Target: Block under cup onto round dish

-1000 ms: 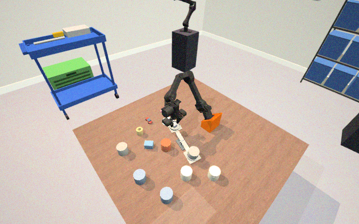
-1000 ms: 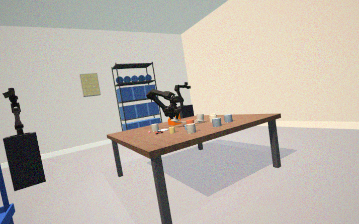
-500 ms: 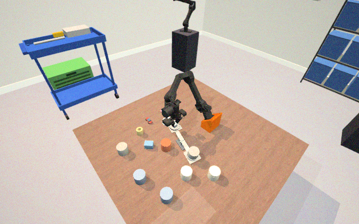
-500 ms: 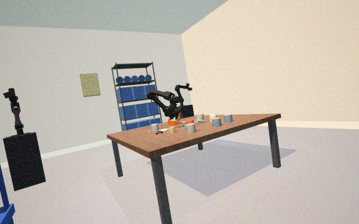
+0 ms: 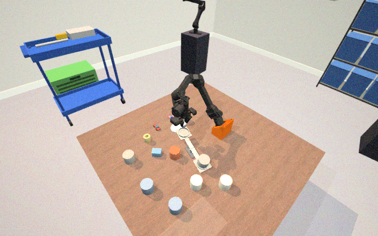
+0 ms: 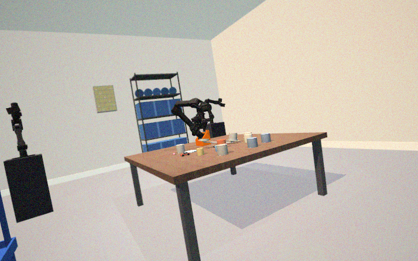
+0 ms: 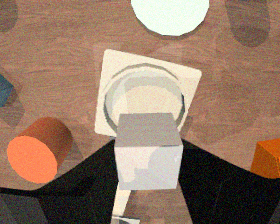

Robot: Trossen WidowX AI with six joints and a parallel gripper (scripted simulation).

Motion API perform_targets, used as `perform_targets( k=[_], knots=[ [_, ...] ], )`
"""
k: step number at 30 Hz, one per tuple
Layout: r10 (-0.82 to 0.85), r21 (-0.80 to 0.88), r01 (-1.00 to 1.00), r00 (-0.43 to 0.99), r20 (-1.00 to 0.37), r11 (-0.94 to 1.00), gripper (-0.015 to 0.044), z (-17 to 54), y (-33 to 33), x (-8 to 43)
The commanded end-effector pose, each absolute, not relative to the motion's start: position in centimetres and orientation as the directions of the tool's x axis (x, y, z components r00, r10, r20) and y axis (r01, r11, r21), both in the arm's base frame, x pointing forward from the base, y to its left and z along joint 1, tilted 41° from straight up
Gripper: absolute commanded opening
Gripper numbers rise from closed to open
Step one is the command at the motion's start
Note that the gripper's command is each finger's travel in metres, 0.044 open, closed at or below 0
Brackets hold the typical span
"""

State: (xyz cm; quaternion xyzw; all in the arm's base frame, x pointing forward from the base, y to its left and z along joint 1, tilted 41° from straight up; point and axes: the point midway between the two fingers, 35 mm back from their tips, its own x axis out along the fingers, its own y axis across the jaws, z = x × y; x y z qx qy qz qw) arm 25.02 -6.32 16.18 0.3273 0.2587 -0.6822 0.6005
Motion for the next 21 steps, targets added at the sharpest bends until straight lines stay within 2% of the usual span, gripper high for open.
perform_targets(
  k=[1, 7, 21],
  knots=[
    [-0.650, 0.042, 0.989, -0.061, -0.758, -0.143, 0.0000, 17.6, -5.0, 25.1],
    [-0.648, 0.041, 0.989, -0.062, -0.759, -0.144, 0.0000, 18.1, -4.9, 24.9],
    [-0.620, 0.044, 0.989, -0.056, -0.783, -0.145, 0.0000, 18.0, -12.8, 23.0]
  ],
)
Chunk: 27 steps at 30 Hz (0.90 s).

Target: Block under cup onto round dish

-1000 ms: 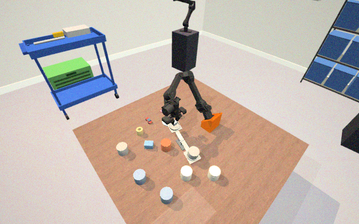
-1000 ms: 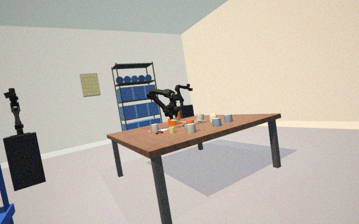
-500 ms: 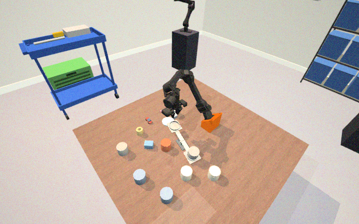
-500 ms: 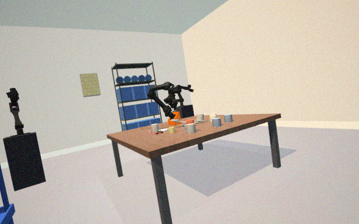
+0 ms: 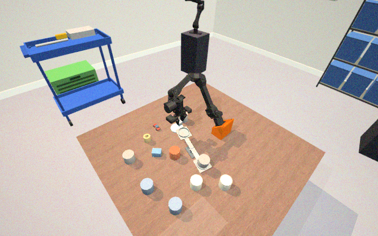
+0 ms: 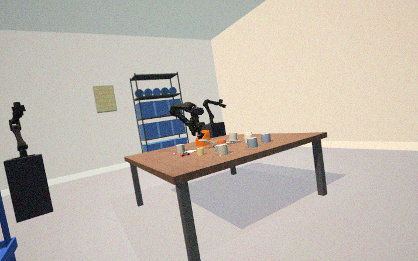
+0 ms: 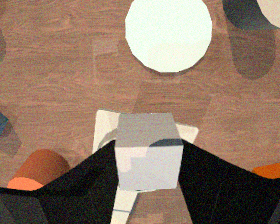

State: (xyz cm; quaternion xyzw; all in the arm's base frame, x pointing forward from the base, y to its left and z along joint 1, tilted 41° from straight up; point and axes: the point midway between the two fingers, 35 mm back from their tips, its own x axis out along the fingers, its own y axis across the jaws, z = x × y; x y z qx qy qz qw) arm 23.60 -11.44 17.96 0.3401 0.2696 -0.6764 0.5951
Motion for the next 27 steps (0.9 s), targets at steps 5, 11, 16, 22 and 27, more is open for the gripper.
perform_targets(
  k=[5, 11, 16, 22, 27],
  knots=[
    [-0.628, 0.048, 0.989, -0.053, -0.777, -0.143, 0.0000, 18.2, -15.5, 21.7],
    [-0.648, 0.049, 0.989, -0.056, -0.759, -0.142, 0.0000, 18.5, -18.5, 19.7],
    [-0.660, 0.046, 0.989, -0.060, -0.749, -0.143, 0.0000, 18.6, -19.7, 18.7],
    [-0.660, 0.047, 0.989, -0.060, -0.749, -0.143, 0.0000, 17.4, -20.8, 18.7],
    [-0.662, 0.046, 0.989, -0.060, -0.747, -0.142, 0.0000, 15.6, -22.4, 18.4]
  ],
)
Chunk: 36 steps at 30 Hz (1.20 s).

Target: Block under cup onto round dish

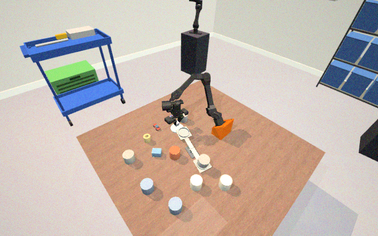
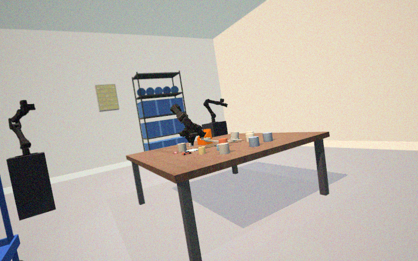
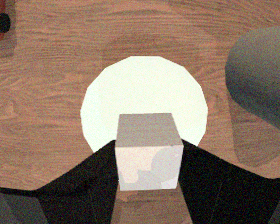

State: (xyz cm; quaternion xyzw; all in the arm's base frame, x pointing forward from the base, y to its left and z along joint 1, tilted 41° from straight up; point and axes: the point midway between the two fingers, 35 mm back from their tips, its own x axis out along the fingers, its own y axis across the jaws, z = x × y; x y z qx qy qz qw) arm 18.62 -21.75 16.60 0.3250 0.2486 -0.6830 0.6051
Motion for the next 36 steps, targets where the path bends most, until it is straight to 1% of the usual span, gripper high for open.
perform_targets(
  k=[1, 19, 36],
  knots=[
    [-0.662, 0.046, 0.989, -0.060, -0.747, -0.142, 0.0000, 15.6, -22.5, 18.4],
    [-0.663, 0.046, 0.989, -0.061, -0.747, -0.142, 0.0000, 14.1, -23.8, 18.3],
    [-0.664, 0.051, 0.988, -0.059, -0.745, -0.144, 0.0440, 15.2, -23.0, 18.5]
  ],
)
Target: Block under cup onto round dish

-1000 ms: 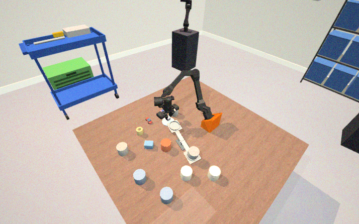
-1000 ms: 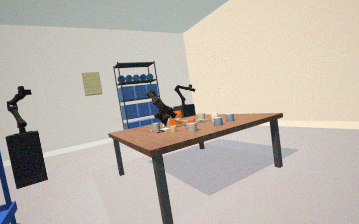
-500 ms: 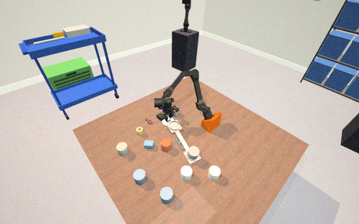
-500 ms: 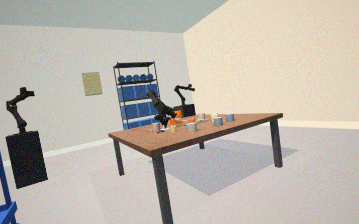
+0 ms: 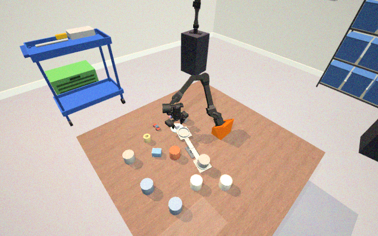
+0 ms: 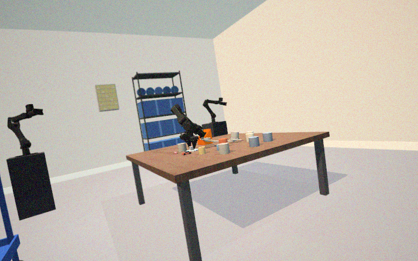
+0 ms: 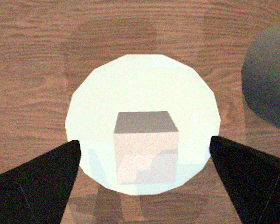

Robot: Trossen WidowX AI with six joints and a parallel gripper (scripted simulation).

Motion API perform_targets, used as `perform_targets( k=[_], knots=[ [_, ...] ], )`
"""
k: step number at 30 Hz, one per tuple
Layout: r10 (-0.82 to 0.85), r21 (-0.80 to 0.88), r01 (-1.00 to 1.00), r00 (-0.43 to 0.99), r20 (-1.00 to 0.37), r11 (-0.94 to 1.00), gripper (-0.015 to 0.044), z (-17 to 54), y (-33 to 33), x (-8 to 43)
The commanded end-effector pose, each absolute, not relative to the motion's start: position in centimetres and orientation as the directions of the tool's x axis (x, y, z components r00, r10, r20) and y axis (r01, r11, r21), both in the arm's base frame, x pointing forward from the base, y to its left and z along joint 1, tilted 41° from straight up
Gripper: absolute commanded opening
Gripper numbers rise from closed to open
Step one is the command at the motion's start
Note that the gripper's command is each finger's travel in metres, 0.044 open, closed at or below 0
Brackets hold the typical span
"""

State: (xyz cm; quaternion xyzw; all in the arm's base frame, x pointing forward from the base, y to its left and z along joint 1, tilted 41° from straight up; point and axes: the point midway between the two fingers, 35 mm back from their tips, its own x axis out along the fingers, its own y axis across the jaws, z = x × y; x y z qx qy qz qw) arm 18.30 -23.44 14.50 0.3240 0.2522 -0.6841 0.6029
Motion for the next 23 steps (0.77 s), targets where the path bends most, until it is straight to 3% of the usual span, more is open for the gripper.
perform_targets(
  k=[1, 13, 23],
  knots=[
    [-0.662, 0.050, 0.988, -0.059, -0.747, -0.144, 0.0440, 16.0, -22.2, 18.7],
    [-0.661, 0.049, 0.989, -0.054, -0.748, -0.137, 0.0440, 21.4, -17.3, 18.8],
    [-0.661, 0.050, 0.989, -0.054, -0.748, -0.137, 0.0440, 21.5, -17.2, 18.7]
  ],
)
